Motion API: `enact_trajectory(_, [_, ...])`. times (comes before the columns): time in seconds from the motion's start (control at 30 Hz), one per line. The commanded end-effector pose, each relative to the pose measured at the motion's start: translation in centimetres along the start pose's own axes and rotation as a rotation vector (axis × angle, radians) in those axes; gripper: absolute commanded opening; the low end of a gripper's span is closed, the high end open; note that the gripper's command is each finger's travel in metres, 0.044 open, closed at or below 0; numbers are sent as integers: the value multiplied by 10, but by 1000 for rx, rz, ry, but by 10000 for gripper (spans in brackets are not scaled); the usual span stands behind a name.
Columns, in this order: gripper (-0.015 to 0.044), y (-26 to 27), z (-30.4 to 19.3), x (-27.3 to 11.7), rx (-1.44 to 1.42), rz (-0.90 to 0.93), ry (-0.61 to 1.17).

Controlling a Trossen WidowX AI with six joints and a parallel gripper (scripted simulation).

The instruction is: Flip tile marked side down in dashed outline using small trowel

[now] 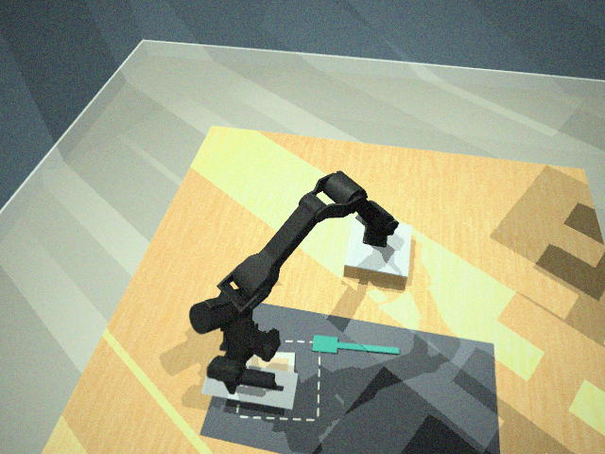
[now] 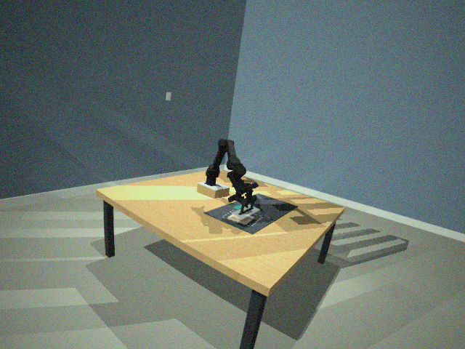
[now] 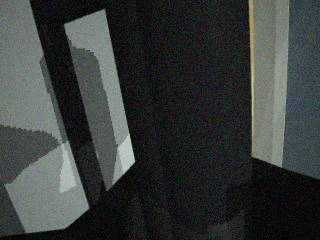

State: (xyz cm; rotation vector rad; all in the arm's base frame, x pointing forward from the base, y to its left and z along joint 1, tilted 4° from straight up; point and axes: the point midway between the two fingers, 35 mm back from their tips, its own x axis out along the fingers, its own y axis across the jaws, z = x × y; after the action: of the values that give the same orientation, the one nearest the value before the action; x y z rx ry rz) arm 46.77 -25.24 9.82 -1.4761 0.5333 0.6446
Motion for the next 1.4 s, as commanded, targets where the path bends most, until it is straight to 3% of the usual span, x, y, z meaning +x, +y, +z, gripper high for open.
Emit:
enact_trajectory(0.0, [0, -6, -17, -2, -21, -26, -4])
enact_trajectory(0.87, [0, 35, -135, -4, -85, -119, -60])
enact_trajectory(1.37, [0, 38, -138, -4, -87, -123, -60])
